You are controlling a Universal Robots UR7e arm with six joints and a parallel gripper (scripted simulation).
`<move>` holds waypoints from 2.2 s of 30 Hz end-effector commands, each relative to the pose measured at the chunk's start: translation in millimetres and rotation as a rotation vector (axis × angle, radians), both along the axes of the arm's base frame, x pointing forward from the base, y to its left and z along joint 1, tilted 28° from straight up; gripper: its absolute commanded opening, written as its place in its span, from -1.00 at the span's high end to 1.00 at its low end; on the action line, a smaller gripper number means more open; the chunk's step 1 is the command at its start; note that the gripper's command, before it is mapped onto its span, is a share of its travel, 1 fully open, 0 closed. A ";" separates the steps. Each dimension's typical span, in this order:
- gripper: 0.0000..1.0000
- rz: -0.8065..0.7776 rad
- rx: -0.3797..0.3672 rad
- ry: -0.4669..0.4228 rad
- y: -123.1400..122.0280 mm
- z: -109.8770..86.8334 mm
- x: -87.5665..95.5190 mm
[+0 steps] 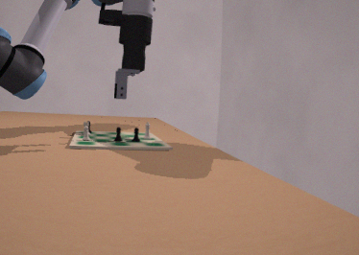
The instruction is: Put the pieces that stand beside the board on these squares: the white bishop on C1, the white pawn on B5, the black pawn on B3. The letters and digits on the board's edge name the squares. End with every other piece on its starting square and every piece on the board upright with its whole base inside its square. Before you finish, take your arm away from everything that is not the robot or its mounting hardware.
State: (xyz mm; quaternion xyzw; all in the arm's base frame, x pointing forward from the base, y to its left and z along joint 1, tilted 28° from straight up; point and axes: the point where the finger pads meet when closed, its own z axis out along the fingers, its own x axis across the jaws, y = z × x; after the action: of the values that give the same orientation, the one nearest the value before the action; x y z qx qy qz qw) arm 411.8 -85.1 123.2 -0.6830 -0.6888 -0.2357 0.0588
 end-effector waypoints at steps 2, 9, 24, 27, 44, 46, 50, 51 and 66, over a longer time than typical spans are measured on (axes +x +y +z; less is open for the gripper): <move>-1.00 0.000 -0.001 -0.001 -0.4 0.4 0.2; -1.00 0.000 -0.001 -0.001 -0.4 0.5 0.1; -1.00 0.000 -0.001 -0.001 -16.0 34.4 -9.2; -1.00 0.000 -0.001 -0.001 -21.9 47.3 -12.7; -1.00 0.000 -0.001 -0.001 -32.4 70.2 -19.0; -1.00 0.000 -0.001 -0.001 -32.4 70.2 -19.0; -1.00 0.000 -0.001 -0.001 -32.4 70.2 -19.0; -1.00 0.000 -0.001 -0.001 -32.4 70.2 -19.0; -1.00 0.000 -0.001 -0.001 -32.4 70.2 -19.0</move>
State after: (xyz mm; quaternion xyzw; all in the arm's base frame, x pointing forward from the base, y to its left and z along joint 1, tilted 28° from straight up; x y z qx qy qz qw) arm 392.7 -117.2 193.1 -0.6830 -0.6888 -0.2357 0.0588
